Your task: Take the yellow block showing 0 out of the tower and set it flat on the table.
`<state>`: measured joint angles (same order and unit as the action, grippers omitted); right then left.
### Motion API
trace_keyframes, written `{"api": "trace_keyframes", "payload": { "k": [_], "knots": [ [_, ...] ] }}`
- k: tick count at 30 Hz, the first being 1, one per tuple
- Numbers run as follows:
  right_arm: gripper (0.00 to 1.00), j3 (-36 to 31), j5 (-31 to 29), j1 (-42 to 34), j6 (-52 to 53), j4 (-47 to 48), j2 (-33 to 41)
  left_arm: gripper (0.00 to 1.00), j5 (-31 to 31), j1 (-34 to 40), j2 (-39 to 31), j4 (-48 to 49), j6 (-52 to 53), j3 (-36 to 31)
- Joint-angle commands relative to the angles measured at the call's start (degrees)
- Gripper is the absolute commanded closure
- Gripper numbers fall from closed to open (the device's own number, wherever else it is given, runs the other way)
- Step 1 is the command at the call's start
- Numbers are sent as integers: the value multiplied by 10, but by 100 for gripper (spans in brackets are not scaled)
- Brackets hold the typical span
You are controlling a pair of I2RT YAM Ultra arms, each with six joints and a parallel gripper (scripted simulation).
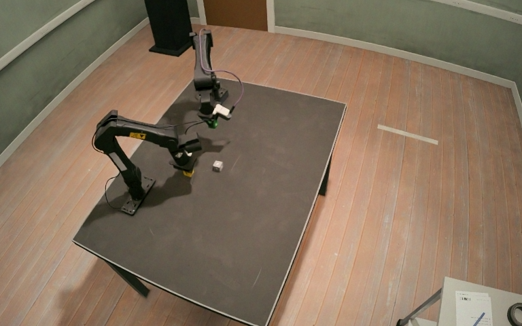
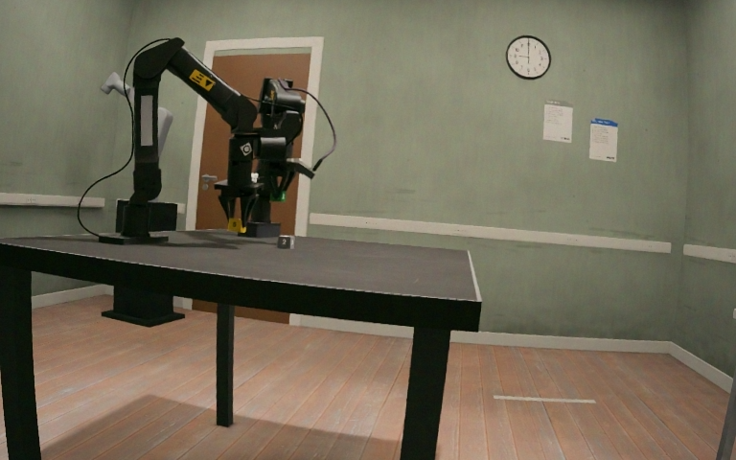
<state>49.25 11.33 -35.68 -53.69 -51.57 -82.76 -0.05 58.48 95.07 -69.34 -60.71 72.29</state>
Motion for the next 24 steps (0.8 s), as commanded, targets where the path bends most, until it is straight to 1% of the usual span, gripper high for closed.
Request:
{"api": "trace_keyframes", "payload": {
  "k": [1,2,3,7,24],
  "knots": [
    [73,-7,8,6,-4,3,21,73,0,-5,-16,-1,1,8],
    [73,11,8,6,-4,-8,22,73,0,-5,-16,-1,1,8],
    [73,13,9,6,-5,-9,15,73,0,-5,-16,-1,1,8],
    [73,-11,8,6,-4,22,9,73,0,-5,-16,-1,1,8],
    [73,-46,9,6,-4,72,-11,73,0,-5,-16,-1,1,8]
  ]
}}
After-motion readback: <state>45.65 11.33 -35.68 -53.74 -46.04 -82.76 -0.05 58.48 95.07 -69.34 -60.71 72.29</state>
